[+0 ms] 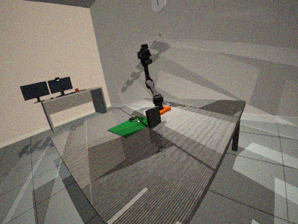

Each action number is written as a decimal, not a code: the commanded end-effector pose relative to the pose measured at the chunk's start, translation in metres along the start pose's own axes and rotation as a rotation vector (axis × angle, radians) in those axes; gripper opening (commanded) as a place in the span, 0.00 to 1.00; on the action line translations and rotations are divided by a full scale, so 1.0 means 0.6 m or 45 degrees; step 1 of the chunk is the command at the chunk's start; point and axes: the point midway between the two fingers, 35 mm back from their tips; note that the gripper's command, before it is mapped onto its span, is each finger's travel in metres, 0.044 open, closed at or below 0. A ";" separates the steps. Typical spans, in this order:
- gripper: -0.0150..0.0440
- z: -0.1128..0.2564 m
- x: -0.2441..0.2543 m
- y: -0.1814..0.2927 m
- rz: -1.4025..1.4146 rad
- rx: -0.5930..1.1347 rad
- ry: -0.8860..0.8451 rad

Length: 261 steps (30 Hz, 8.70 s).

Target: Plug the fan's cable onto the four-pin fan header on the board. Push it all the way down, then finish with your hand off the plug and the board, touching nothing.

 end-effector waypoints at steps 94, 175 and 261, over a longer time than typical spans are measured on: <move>0.48 0.009 -0.736 -0.618 -0.017 0.010 2.372; 0.25 -0.018 -0.667 -0.586 1.027 0.568 2.097; 0.25 0.030 -0.697 -0.602 1.677 -0.159 1.198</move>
Point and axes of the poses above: the point midway between the two fingers, 35 mm back from their tips, its own z axis back along the fingers, its own x axis across the jaws, y = z × x, and after that the axes turned 10 degrees about -z, right-handed
